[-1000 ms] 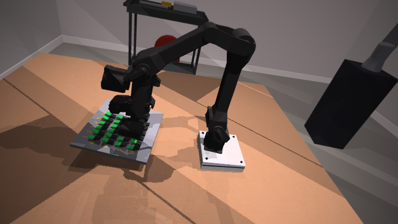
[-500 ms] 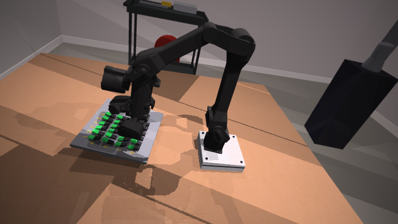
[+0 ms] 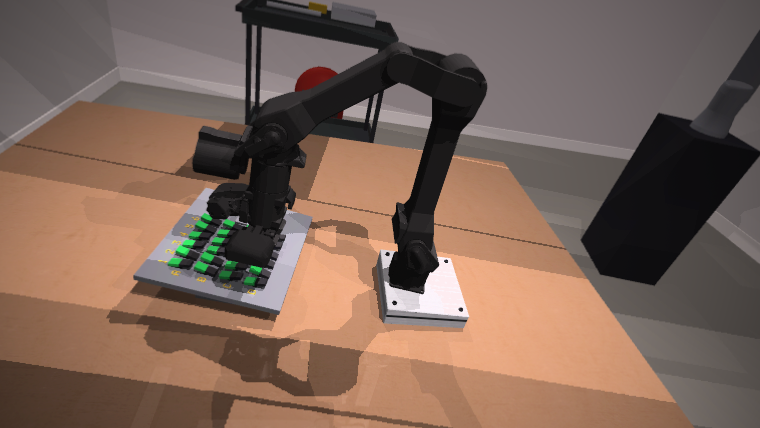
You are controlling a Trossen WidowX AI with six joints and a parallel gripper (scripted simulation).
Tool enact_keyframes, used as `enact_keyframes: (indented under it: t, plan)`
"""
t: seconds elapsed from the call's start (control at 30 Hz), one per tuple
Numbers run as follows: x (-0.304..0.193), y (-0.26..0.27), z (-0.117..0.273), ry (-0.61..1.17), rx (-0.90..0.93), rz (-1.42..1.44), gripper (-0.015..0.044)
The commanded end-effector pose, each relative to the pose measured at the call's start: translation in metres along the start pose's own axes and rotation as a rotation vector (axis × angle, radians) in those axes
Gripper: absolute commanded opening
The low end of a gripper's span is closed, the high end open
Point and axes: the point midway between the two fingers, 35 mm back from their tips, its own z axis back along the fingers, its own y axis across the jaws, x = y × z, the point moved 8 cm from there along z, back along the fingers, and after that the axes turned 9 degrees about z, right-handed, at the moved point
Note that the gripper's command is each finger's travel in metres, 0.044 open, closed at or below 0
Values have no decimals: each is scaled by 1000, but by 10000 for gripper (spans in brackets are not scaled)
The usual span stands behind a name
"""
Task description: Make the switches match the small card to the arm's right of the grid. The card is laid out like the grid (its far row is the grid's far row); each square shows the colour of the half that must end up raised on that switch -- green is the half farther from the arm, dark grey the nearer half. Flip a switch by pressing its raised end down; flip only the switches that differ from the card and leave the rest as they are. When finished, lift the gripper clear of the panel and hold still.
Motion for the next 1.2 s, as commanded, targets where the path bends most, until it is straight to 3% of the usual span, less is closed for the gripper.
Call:
enact_keyframes:
  t: [0.0, 0.4, 0.6, 0.8, 1.0, 1.17]
  plan:
    - [0, 0, -2, 1, -1, -4, 0]
    - [0, 0, -3, 1, -1, -4, 0]
    - [-5, 1, 63, -24, -6, -4, 0]
    - [-3, 0, 63, -24, -5, -4, 0]
    - [41, -18, 71, -27, -7, -4, 0]
    - [43, -19, 71, -27, -7, -4, 0]
